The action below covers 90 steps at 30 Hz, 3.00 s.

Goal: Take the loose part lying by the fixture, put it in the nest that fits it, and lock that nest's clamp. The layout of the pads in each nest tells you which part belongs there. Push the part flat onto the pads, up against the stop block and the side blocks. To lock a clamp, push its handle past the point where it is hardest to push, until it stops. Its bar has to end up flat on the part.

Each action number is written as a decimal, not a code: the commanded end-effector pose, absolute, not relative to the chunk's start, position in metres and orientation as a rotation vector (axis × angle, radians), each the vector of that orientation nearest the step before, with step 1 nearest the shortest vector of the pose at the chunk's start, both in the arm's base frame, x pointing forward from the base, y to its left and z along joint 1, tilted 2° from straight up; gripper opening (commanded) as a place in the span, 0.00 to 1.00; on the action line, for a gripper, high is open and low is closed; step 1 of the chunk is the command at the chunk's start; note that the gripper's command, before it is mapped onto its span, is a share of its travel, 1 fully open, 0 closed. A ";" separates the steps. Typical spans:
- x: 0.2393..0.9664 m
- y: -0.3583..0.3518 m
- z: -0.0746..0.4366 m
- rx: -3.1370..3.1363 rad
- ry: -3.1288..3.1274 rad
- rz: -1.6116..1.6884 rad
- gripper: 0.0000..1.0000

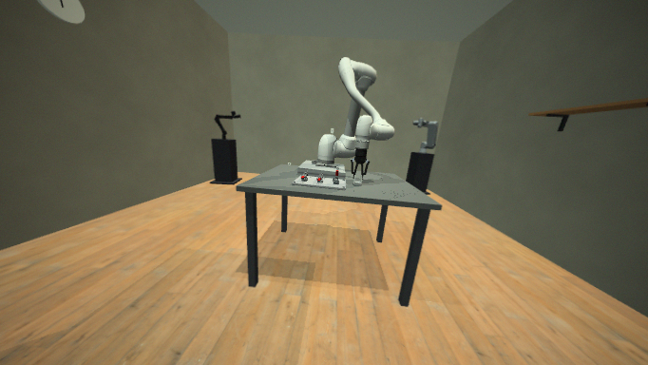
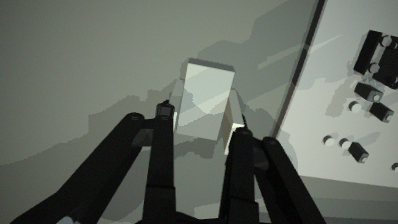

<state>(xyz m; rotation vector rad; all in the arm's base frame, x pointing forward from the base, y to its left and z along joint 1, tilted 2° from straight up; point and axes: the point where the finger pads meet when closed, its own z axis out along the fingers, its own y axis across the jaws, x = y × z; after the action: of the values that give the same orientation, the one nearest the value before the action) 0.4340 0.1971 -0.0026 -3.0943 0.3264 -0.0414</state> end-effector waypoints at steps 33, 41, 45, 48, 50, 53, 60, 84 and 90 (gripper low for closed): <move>0.431 0.194 0.100 -3.094 0.326 -0.041 0.10; 0.431 0.194 0.110 -3.094 0.326 -0.041 0.10; 0.431 0.194 0.111 -3.094 0.326 -0.041 0.10; 0.431 0.194 0.111 -3.094 0.326 -0.041 0.10; 0.431 0.194 0.111 -3.094 0.326 -0.041 0.10; 0.431 0.194 0.111 -3.094 0.326 -0.041 0.10; 0.431 0.194 0.111 -3.094 0.326 -0.041 0.10; 0.430 0.194 0.109 -3.096 0.311 -0.041 0.10; 0.430 0.194 0.106 -3.096 0.311 -0.041 0.10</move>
<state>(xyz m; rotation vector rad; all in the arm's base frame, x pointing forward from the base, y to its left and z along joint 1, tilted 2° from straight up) 0.4301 0.1943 0.1071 -3.0960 0.3112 -0.0415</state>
